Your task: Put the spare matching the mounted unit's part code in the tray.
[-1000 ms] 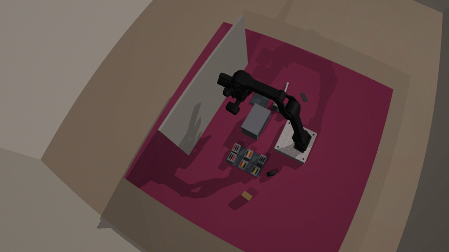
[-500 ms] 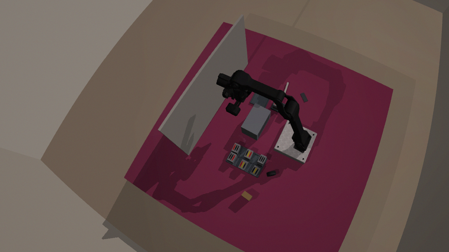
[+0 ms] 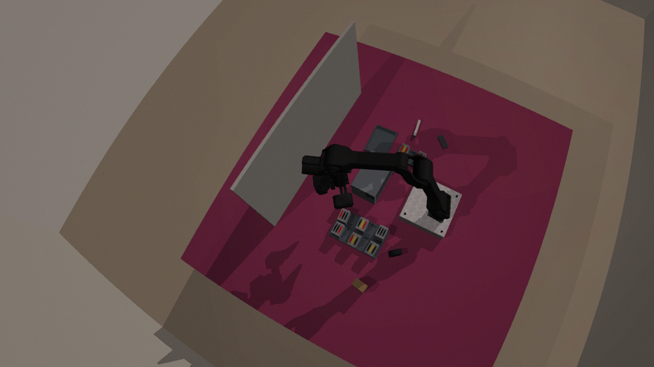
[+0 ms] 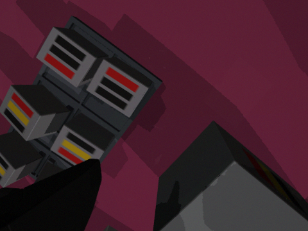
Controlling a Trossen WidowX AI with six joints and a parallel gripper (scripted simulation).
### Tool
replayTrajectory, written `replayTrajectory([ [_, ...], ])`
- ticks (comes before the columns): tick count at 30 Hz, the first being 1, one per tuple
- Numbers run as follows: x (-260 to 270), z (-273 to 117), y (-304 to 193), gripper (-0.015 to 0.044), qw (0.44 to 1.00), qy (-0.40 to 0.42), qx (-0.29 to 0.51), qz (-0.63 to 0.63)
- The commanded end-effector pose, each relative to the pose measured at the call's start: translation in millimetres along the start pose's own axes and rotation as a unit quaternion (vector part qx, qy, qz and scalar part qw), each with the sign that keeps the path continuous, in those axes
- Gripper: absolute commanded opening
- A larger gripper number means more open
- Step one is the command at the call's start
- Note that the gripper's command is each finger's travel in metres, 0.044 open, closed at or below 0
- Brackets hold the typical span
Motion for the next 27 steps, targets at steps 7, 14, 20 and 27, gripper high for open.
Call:
replayTrajectory([
  [7,159,33,10,0.0440,0.906,0.014,-0.001,-0.423],
  [14,165,34,9,0.0440,0.899,0.015,-0.001,-0.438],
  [20,164,58,5,0.0309,0.899,0.015,0.000,-0.438],
  [27,162,75,2,0.0300,0.899,0.014,0.000,-0.438],
])
Point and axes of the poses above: the point midway between the two fingers, 35 mm back from their tips, its own z axis out along the fingers, its own x axis across the jaws, y = z × x, the point moved 1 cm from there along -z, back along the fingers, and after that the axes turned 4 degrees about -z, right-handed, at the moved point
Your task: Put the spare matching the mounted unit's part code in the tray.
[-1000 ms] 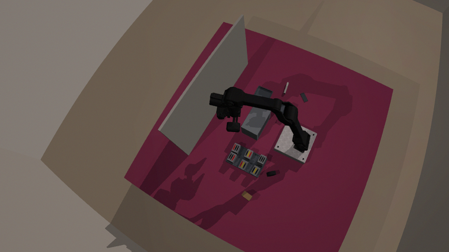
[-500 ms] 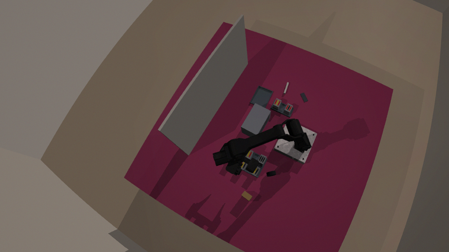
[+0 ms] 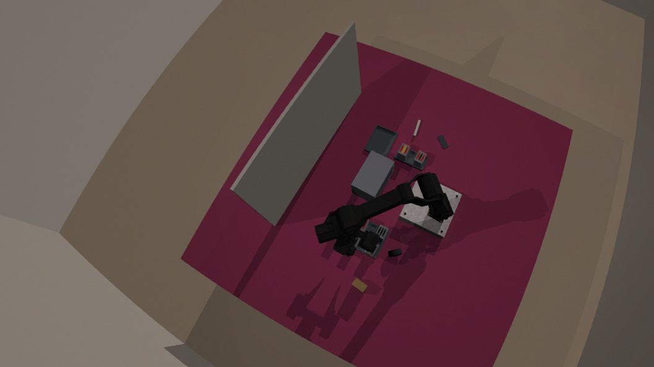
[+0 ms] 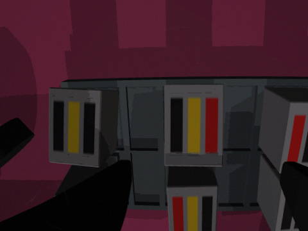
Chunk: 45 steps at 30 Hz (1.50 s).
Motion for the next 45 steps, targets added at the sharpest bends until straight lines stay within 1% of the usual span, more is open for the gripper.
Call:
replayTrajectory([
  [1,0,4,0,0.0300,1.000,-0.001,-0.002,-0.002],
  [7,0,8,0,0.0300,1.000,-0.001,-0.002,-0.002],
  [45,1,71,0,0.0300,1.000,0.000,-0.002,-0.002],
])
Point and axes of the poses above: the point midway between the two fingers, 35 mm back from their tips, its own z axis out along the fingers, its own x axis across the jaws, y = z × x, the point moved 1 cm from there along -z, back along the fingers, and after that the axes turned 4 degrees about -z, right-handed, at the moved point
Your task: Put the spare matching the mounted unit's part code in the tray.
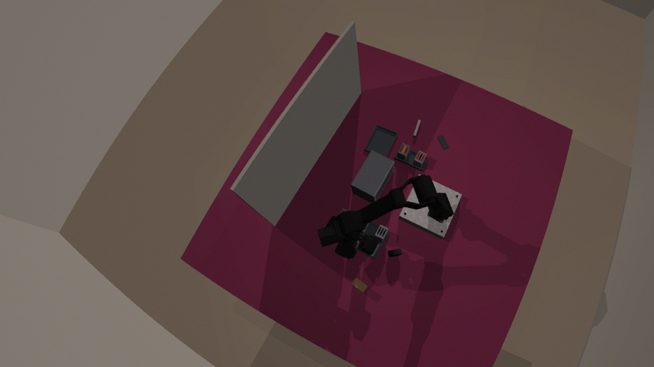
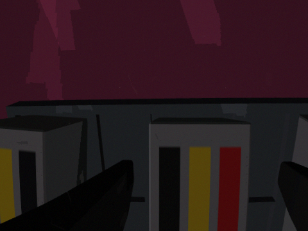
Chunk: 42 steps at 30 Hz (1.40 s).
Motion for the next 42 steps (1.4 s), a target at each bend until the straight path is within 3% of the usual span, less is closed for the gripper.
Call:
replayTrajectory([
  [1,3,10,-2,0.0300,1.000,0.005,0.003,-0.001],
  [23,4,22,-3,0.0300,1.000,0.005,0.003,-0.001],
  [28,4,21,-3,0.0169,1.000,0.004,0.003,0.000],
  [36,4,21,-3,0.0115,1.000,0.004,0.003,0.000],
  [40,4,21,-3,0.0010,1.000,0.004,0.003,0.000],
  [42,4,21,-3,0.0000,1.000,0.004,0.003,0.000],
])
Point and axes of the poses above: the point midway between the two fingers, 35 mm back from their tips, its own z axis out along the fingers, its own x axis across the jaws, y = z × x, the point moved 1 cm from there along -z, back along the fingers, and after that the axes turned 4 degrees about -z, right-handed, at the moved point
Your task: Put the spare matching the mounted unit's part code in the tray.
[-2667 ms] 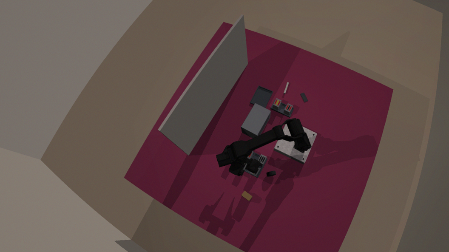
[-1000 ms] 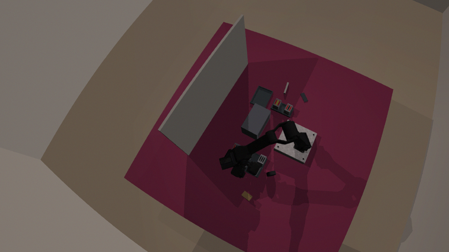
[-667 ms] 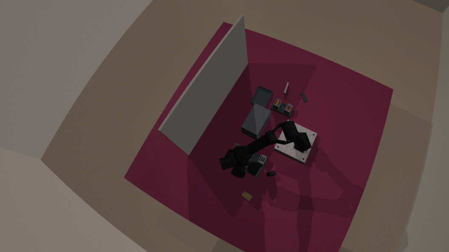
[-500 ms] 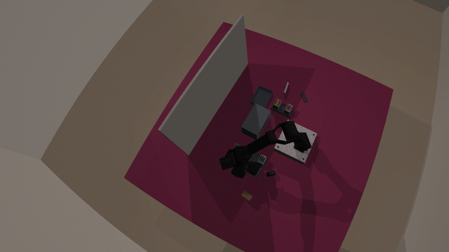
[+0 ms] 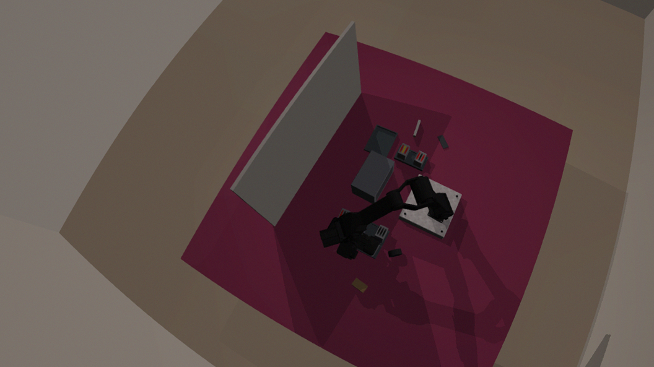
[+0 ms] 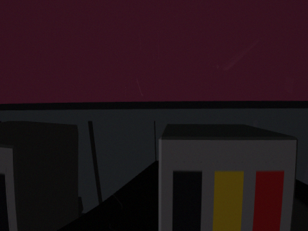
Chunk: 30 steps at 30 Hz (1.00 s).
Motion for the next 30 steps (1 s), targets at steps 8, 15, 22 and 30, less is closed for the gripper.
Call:
replayTrajectory([
  [8,0,-4,0,0.0000,1.000,0.000,0.000,0.000],
  [15,-2,-49,2,0.0000,1.000,0.001,0.000,-0.001],
  [22,0,-79,0,0.0000,1.000,0.001,0.000,-0.001],
  [30,-3,-90,3,0.0000,1.000,-0.001,-0.001,0.000],
])
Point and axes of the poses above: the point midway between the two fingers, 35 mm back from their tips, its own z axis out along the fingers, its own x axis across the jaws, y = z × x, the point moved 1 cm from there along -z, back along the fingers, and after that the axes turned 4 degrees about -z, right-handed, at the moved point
